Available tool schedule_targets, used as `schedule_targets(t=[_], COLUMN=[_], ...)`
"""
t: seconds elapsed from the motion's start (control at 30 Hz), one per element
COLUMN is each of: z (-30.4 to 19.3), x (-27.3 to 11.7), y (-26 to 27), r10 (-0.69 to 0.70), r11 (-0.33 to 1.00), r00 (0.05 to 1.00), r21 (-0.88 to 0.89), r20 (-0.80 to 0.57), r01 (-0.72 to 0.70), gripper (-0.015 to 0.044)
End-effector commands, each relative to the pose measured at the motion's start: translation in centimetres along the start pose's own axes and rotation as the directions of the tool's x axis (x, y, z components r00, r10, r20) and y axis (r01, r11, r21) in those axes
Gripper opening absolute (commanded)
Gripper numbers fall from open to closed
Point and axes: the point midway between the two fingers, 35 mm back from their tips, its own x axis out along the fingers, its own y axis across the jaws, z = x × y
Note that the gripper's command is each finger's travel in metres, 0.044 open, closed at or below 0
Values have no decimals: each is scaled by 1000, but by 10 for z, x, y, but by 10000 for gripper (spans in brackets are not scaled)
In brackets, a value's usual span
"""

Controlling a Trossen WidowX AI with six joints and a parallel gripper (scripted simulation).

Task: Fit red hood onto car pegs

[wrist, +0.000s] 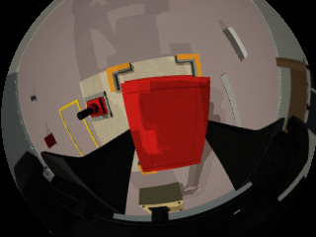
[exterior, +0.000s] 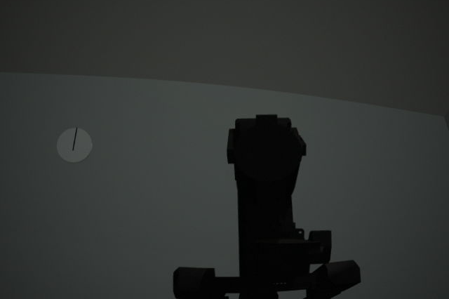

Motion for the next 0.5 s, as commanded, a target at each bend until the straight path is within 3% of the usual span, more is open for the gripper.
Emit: schedule_targets(t=[0.0,0.47], z=[-2,-3], x=[21,26], y=[1,0], r10=[3,3], r11=[1000,1000], r00=[1000,1000], r21=[-5,-5], r20=[-4,-4], r01=[-3,-3], gripper=[0,0])
